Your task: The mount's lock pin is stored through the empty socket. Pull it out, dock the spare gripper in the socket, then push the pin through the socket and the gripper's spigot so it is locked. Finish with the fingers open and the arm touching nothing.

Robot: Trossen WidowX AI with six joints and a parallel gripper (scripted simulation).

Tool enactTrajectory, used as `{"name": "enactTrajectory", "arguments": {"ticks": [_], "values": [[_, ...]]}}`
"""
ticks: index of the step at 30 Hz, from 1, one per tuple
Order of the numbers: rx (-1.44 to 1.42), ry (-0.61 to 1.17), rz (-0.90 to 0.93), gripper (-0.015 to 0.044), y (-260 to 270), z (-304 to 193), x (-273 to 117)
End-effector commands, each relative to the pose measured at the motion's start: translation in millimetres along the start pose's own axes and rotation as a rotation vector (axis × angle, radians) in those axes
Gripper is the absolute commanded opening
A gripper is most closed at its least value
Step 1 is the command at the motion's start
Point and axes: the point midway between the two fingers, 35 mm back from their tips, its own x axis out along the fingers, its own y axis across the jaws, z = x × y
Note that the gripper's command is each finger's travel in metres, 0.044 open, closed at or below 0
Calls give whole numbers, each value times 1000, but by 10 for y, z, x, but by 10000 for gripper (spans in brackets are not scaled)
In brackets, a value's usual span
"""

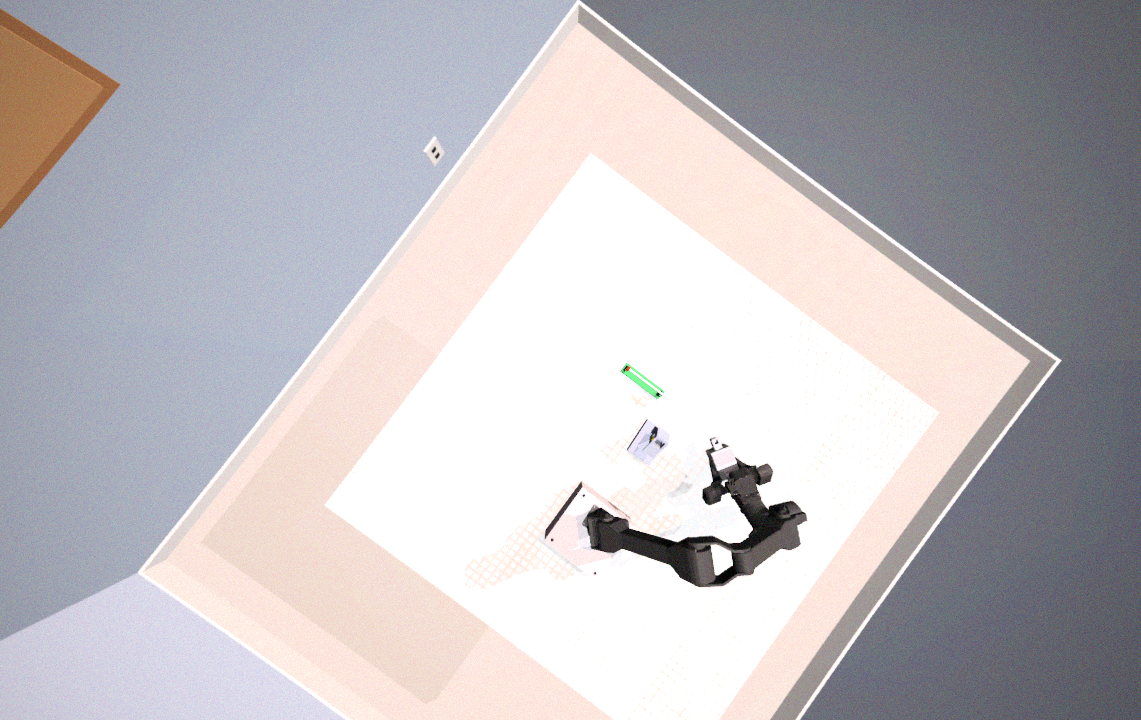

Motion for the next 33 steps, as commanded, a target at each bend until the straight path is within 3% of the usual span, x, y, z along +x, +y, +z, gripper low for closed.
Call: {"name": "enactTrajectory", "arguments": {"ticks": [1, 18, 33], "values": [[-12, -3, -13, 0, 15, 255, -251], [1, 1, -5, 0, 31, 238, -236], [373, -21, 18, 0, 316, 449, -257]]}}
